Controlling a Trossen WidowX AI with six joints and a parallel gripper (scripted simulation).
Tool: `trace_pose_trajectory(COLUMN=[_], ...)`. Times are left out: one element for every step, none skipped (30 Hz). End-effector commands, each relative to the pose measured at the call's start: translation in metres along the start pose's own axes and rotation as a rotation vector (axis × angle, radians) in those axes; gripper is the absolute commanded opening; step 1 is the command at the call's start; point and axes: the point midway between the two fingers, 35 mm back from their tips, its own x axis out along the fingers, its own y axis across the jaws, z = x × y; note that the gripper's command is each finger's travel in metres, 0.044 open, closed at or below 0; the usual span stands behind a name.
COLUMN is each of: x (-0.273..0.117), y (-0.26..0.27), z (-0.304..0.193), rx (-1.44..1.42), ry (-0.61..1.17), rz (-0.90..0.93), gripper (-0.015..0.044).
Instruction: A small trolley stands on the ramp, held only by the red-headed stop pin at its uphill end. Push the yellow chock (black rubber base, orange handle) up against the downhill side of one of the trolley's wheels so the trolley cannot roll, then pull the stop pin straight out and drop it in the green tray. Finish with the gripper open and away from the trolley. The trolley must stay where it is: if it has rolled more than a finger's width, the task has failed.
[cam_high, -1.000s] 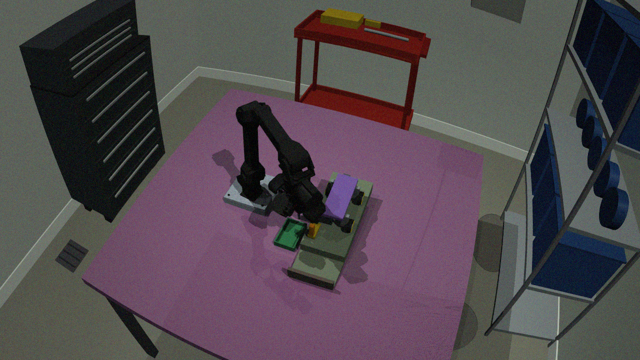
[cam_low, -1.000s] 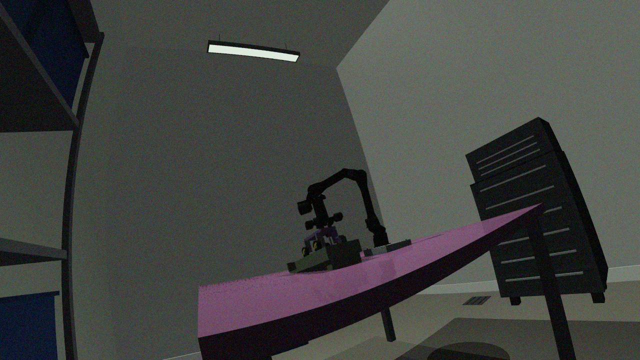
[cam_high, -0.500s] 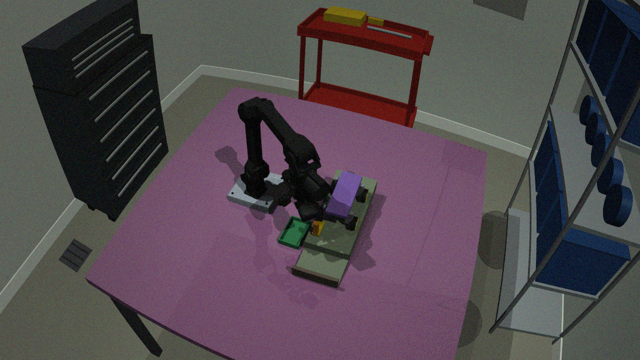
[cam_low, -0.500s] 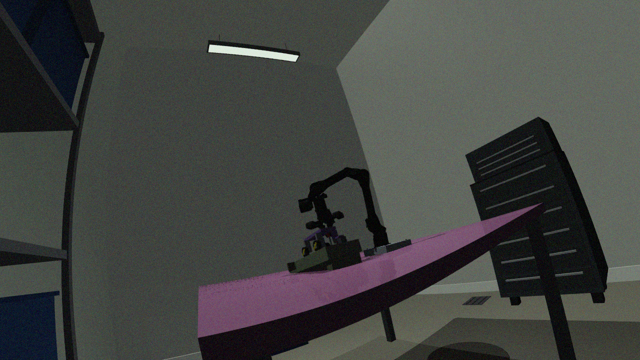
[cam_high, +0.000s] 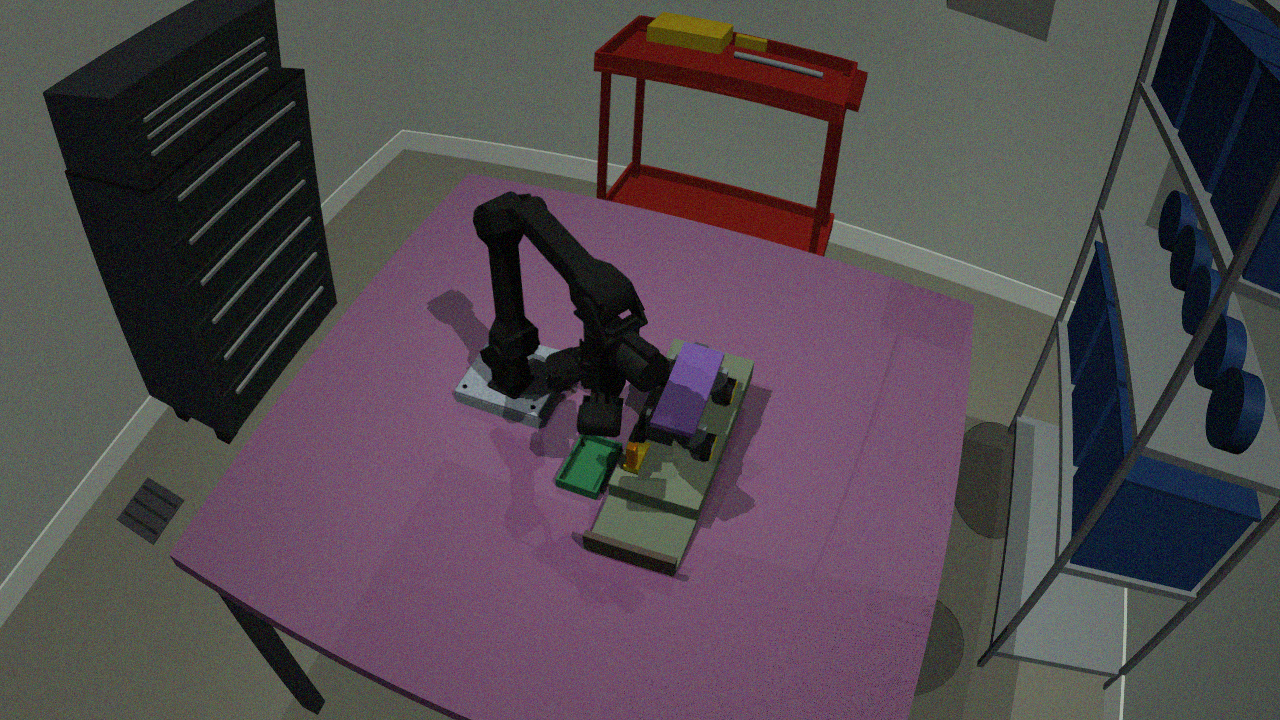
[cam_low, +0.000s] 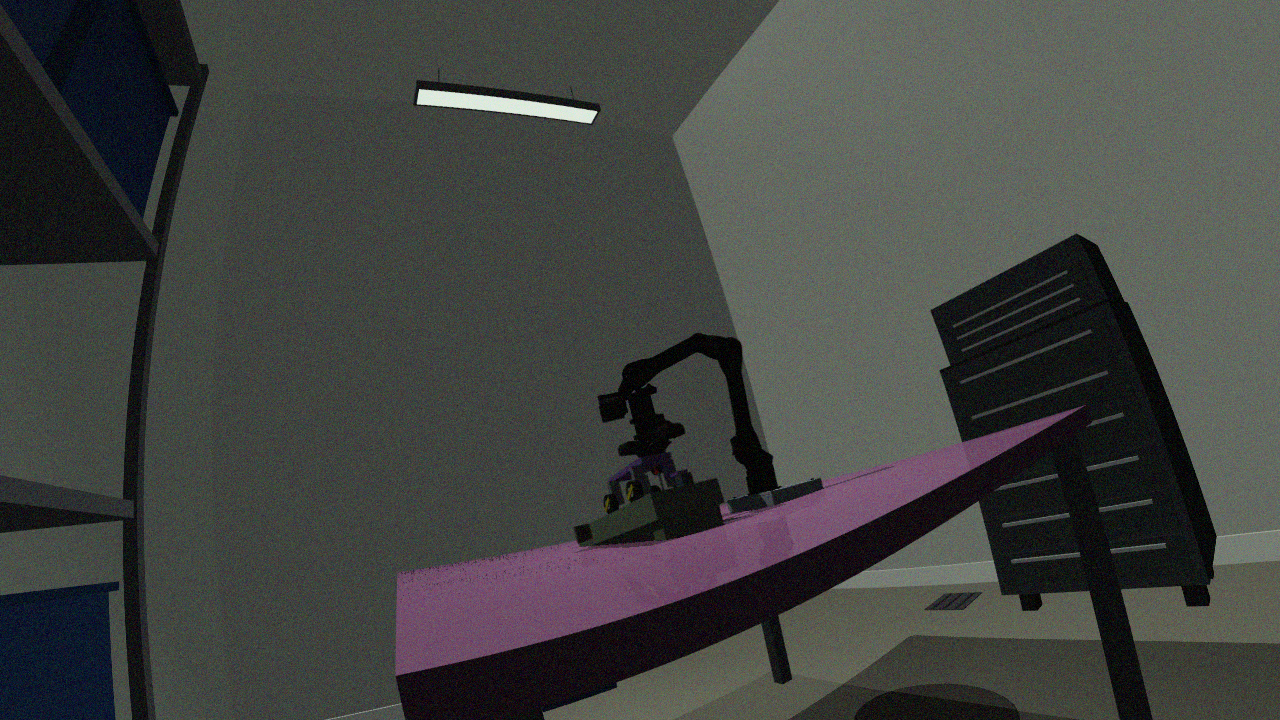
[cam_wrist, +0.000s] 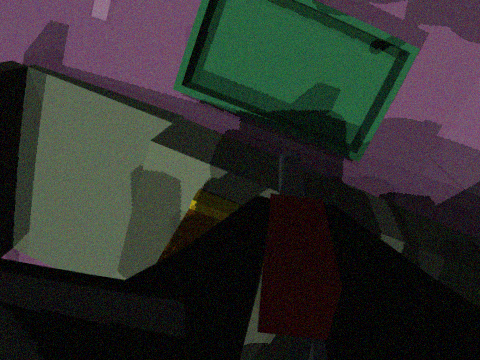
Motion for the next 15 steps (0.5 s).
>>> trace_pose_trajectory(x=[0.0008,0.0007,0.0007,0.0006,0.0005,0.0005,0.0004,0.0004,0.0004,0.0004,0.0004,0.0004,0.0007,0.0017,0.0031], y=[-0.0011,-0.0012,-0.0014,-0.0015,-0.0017,-0.0018,-0.0018,-0.0019,-0.0019,-0.0019,-0.0019,-0.0019,-0.0019,-0.0022,-0.0025], z=[0.0008,0.0007,0.0006,0.0005,0.0004,0.0003,0.0003,0.0002,0.0002,0.0002,0.0002,0.0002,0.0006,0.0019,0.0035], rx=[0.113,0.143,0.174,0.204,0.235,0.260,0.275,0.280,0.280,0.280,0.280,0.280,0.280,0.281,0.281], ry=[-0.009,-0.010,-0.011,-0.012,-0.012,-0.012,-0.012,-0.012,-0.012,-0.012,-0.012,-0.012,-0.012,-0.012,-0.013], rz=[0.021,0.026,0.032,0.037,0.043,0.048,0.050,0.051,0.051,0.051,0.051,0.051,0.051,0.051,0.051], gripper=[0.0000,0.0000,0.0000,0.0000,0.0000,0.0000,0.0000,0.0000,0.0000,0.0000,0.0000,0.0000,0.0000,0.0000,0.0000])
